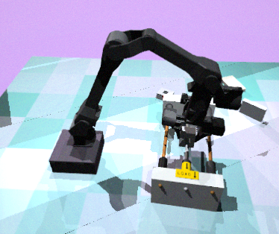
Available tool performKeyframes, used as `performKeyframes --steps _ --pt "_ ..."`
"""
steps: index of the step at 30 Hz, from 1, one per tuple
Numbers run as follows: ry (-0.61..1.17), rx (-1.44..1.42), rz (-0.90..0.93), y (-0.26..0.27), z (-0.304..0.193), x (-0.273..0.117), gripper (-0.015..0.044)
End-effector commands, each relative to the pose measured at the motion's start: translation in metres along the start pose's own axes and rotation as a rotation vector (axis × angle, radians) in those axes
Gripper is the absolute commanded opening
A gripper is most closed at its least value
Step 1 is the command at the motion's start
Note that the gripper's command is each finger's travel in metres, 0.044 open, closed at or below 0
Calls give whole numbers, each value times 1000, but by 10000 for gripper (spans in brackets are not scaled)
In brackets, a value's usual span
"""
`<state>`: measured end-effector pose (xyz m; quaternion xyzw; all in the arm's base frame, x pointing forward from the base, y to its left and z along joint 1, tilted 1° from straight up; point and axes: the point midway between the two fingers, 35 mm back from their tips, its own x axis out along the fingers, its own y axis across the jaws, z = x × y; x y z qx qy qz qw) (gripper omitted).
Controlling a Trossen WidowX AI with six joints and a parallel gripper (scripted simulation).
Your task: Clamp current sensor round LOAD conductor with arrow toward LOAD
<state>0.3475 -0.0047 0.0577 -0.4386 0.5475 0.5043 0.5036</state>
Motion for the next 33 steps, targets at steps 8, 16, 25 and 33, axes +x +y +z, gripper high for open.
performKeyframes --steps 8,16,25,33 --pt "0 0 0 0 0 0 259" --pt "0 0 0 0 0 0 259" --pt "0 0 0 0 0 0 285" --pt "0 0 0 0 0 0 440"
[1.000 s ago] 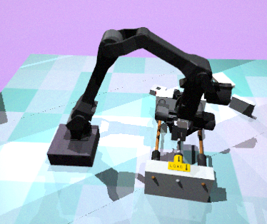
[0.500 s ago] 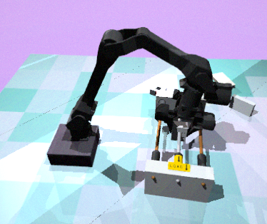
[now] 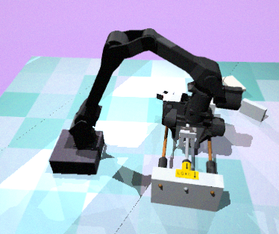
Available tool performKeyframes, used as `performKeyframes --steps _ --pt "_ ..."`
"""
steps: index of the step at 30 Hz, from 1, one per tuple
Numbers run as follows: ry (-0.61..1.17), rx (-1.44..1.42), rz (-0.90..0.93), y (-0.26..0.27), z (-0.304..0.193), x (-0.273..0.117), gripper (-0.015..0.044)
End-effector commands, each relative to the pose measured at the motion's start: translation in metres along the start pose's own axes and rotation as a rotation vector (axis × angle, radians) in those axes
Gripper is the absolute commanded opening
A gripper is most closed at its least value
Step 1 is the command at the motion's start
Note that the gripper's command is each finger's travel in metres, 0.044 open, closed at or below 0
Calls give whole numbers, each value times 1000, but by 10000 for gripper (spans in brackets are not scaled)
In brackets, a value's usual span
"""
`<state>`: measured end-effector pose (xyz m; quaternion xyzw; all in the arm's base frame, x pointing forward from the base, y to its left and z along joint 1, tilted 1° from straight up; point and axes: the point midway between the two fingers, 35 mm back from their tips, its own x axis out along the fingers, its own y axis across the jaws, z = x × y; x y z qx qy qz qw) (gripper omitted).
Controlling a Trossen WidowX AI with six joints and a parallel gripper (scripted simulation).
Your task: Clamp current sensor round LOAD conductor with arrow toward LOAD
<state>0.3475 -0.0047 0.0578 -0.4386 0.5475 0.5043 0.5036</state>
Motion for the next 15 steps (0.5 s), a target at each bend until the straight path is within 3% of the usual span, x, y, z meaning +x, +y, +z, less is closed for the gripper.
performKeyframes --steps 1,7,12,15 --pt "0 0 0 0 0 0 440" --pt "0 0 -4 0 0 -3 440" --pt "-3 -3 -115 12 -2 -84 440" --pt "-4 -3 -132 16 -2 -96 440"
